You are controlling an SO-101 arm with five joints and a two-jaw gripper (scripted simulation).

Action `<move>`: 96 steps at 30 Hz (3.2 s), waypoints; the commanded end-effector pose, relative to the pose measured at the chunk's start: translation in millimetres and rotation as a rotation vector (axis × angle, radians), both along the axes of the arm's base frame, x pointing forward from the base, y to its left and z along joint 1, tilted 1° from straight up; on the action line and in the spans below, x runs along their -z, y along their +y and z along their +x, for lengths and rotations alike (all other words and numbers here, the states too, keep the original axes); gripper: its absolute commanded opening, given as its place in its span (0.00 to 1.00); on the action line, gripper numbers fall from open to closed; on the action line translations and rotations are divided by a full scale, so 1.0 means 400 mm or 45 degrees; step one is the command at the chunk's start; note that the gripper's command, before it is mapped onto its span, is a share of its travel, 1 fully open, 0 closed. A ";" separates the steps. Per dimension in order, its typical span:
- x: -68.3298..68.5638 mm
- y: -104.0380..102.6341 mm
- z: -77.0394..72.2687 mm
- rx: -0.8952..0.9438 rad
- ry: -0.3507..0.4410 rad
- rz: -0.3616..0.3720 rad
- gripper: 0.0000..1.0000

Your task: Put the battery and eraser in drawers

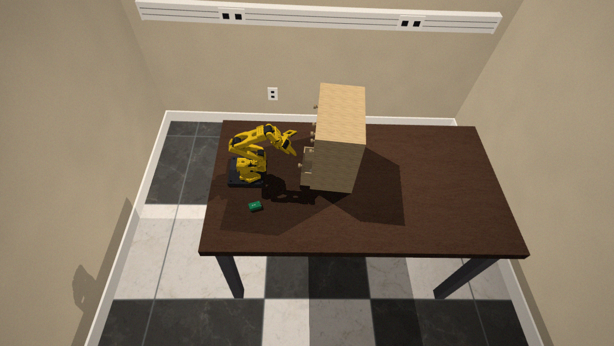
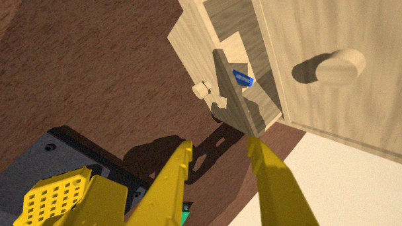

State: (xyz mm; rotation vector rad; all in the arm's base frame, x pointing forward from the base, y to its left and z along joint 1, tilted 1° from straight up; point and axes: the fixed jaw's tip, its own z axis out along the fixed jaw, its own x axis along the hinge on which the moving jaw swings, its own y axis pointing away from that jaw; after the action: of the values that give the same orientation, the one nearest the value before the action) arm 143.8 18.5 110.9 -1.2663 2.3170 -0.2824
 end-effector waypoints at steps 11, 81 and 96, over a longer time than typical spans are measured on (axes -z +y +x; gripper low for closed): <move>0.001 0.002 -0.004 -0.347 -0.013 -0.185 0.21; -0.004 -0.003 0.006 -2.072 -0.151 -1.159 0.21; -0.007 0.001 0.011 -2.430 -0.187 -1.368 0.21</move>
State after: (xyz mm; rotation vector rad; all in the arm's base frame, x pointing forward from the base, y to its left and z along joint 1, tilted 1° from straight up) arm 148.6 17.2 113.6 -2.9496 0.0075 -0.7890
